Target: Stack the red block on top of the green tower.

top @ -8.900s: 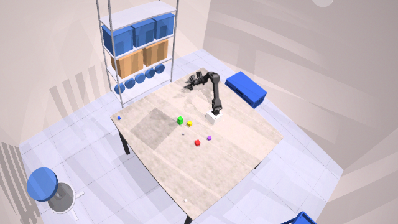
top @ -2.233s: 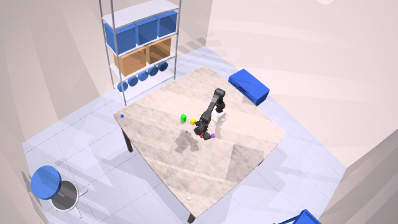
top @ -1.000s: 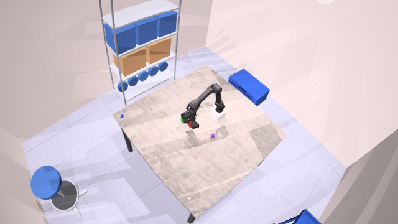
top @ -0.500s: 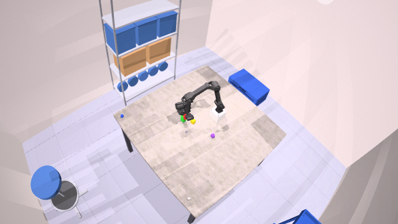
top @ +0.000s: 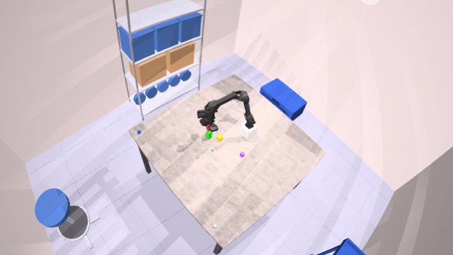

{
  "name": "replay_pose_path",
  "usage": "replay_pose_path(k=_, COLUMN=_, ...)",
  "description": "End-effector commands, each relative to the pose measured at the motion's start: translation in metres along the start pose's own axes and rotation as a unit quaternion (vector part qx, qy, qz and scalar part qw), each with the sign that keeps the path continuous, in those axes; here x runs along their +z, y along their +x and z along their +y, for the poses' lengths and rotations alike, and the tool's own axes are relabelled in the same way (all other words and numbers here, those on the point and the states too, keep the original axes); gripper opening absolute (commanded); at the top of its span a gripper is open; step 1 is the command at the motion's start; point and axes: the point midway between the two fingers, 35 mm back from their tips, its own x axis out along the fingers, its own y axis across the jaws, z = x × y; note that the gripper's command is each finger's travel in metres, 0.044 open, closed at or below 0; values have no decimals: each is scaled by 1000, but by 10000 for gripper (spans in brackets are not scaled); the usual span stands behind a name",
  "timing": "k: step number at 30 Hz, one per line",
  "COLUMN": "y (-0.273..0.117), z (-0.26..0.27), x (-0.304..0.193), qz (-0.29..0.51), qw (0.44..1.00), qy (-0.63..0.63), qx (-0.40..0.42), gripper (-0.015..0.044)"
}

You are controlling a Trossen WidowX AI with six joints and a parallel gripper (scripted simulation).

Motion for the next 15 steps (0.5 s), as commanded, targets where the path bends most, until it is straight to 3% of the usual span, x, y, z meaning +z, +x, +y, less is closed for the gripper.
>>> replay_pose_path(k=1, y=8, z=-1, x=-3, qz=5, qw=1000, qy=-4, qx=-1, gripper=0)
replay_pose_path(k=15, y=37, z=-1, x=-3, qz=5, qw=1000, qy=-4, qx=-1, gripper=0)
